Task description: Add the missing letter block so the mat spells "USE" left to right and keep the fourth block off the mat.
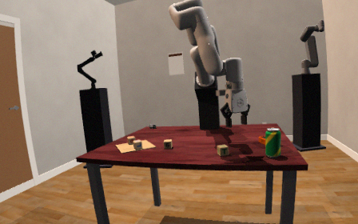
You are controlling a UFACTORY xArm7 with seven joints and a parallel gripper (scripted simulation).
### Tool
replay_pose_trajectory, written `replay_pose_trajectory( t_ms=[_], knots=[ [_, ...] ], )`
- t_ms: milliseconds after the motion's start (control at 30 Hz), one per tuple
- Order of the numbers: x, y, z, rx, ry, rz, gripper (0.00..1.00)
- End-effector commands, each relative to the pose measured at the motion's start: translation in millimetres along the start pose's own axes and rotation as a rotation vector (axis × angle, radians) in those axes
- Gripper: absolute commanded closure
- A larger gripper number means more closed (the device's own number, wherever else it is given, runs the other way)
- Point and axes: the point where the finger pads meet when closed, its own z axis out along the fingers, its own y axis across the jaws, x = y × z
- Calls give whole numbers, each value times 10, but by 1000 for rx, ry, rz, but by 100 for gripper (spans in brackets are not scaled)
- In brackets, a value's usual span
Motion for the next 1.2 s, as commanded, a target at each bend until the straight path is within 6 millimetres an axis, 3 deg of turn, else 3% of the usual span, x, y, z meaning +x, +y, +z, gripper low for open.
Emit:
replay_pose_trajectory(
  t_ms=[0,100,167,233,333,667,733,800,867,1167],
  knots=[
    [-8,-15,-8,2,-3,-1,0],
    [70,-179,2,18,-5,-4,0],
    [202,-418,13,40,-6,-10,0],
    [202,-418,13,40,-6,-10,0],
    [500,-836,17,74,-5,-19,0],
    [1278,-1461,-7,104,8,-27,0],
    [1462,-1542,-13,103,11,-27,0],
    [1462,-1542,-13,103,11,-27,0],
    [1832,-1643,-23,92,17,-25,0],
    [2664,-1572,-32,29,15,-10,0]
  ],
)
